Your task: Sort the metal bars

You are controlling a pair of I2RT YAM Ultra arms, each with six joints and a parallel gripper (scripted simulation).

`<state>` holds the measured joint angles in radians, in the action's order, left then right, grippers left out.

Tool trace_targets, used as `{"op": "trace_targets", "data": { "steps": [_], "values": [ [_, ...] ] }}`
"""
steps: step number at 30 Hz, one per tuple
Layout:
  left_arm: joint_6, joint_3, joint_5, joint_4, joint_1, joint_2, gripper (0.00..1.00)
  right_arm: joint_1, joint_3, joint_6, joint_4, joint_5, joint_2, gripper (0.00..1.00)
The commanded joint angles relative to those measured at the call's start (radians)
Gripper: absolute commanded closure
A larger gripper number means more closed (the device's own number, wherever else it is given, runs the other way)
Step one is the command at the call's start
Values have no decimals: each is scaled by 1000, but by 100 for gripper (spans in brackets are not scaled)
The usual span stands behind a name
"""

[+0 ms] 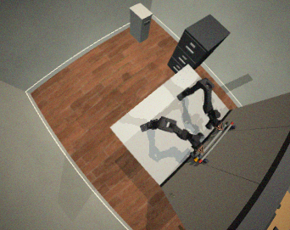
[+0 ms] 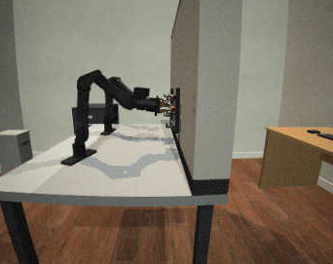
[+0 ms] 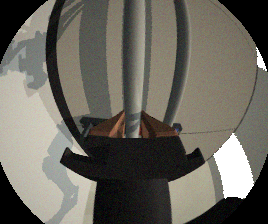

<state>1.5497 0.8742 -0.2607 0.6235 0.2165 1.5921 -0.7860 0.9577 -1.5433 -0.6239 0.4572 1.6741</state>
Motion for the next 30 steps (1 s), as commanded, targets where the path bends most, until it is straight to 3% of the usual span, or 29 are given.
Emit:
{"op": "trace_targets", "data": {
  "steps": [1,30],
  "values": [
    [21,49,-10,2,-3,-44,100,-4,49,-27,0,11,-44,100],
    [21,87,-10,-56,-3,-63,100,-4,85,-26,55,12,-62,100]
  ]
}}
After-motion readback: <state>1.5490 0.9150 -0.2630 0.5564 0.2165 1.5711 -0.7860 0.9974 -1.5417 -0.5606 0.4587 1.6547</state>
